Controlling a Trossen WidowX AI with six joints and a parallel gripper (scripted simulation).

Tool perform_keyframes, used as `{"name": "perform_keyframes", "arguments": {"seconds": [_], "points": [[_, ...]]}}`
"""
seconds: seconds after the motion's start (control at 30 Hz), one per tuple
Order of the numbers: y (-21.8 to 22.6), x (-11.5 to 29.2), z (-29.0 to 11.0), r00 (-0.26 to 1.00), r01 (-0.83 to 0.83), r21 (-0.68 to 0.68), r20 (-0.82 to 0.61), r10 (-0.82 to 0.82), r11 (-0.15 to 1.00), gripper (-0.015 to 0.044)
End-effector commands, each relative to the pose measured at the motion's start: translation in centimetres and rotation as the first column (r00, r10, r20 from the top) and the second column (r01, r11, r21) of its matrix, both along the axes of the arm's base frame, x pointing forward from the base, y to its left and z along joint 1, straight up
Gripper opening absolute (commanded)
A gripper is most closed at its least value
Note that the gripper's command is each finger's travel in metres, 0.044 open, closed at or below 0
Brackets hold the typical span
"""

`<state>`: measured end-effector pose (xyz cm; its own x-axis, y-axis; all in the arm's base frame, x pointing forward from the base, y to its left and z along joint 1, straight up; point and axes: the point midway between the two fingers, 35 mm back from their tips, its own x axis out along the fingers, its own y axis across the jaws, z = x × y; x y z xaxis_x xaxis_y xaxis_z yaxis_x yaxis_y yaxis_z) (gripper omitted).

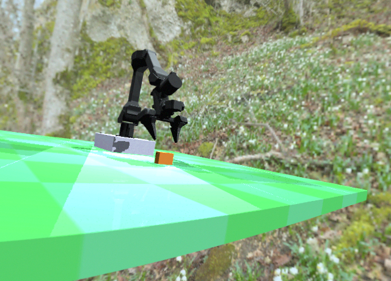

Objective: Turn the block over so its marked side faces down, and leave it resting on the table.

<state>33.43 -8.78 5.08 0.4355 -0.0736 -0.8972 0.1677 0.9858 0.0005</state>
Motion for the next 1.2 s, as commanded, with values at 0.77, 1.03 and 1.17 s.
{"name": "perform_keyframes", "arguments": {"seconds": [0.77, 1.03, 1.17], "points": [[-0.4, 1.9, -1.1, 0.91, 0.015, 0.062, -0.414, 0.012, 0.998, 0.044], [-0.4, 2.0, -2.6, 0.91, 0.015, 0.062, -0.414, 0.012, 0.998, 0.044], [-0.4, 2.0, -3.3, 0.91, 0.015, 0.062, -0.414, 0.012, 0.998, 0.044]]}}
